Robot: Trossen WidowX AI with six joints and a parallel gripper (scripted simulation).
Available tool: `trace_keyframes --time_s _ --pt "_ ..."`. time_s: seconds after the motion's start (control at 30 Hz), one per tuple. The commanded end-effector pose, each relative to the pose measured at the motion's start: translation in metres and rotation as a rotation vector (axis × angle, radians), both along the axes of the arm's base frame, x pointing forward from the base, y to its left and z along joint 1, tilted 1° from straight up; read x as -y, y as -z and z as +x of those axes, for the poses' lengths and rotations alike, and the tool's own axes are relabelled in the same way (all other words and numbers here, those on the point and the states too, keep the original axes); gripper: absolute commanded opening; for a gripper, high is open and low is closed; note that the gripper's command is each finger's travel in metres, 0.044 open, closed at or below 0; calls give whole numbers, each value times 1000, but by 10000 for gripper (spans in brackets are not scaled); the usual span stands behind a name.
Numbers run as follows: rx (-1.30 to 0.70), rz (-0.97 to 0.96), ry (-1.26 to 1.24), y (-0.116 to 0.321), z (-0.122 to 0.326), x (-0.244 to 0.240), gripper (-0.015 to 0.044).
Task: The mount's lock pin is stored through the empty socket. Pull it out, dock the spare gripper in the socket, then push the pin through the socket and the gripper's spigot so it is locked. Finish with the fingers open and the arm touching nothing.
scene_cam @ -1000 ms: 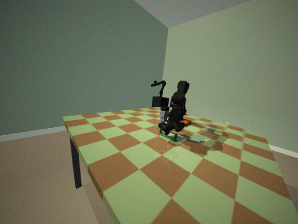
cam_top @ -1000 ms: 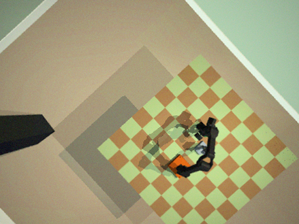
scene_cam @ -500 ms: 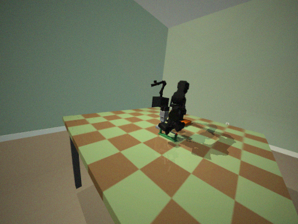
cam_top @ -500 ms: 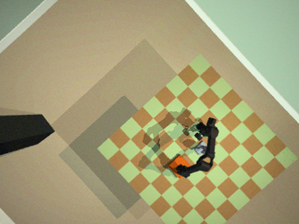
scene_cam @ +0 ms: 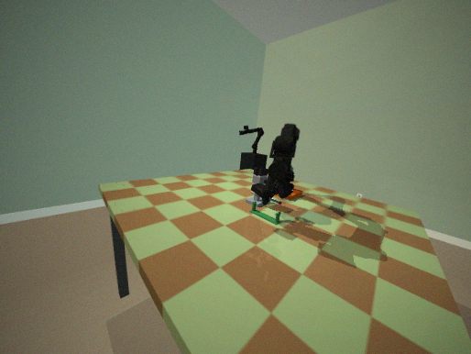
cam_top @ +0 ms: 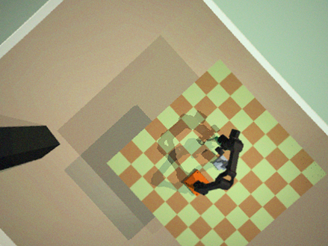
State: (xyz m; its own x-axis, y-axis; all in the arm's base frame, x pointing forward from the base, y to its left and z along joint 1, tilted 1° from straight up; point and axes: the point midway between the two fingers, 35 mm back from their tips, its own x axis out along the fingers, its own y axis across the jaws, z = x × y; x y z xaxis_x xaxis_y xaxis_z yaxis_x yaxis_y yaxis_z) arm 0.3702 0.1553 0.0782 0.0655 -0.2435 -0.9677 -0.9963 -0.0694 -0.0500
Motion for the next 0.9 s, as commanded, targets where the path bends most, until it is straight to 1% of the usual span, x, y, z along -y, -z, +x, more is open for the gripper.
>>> trace_keyframes --time_s 0.0,0.23,0.27,0.33,0.6,0.63,0.87 --pt "7 0 -3 -13 0 0 0" --pt "7 0 -3 -29 -2 1 0" --pt "1 0 -1 -21 -2 1 7" --pt "1 0 -1 -21 -2 1 0" --pt "1 0 -1 -21 -2 1 0" --pt "0 0 0 -22 -3 1 7" --pt "-1 2 -2 -27 -21 0 0"
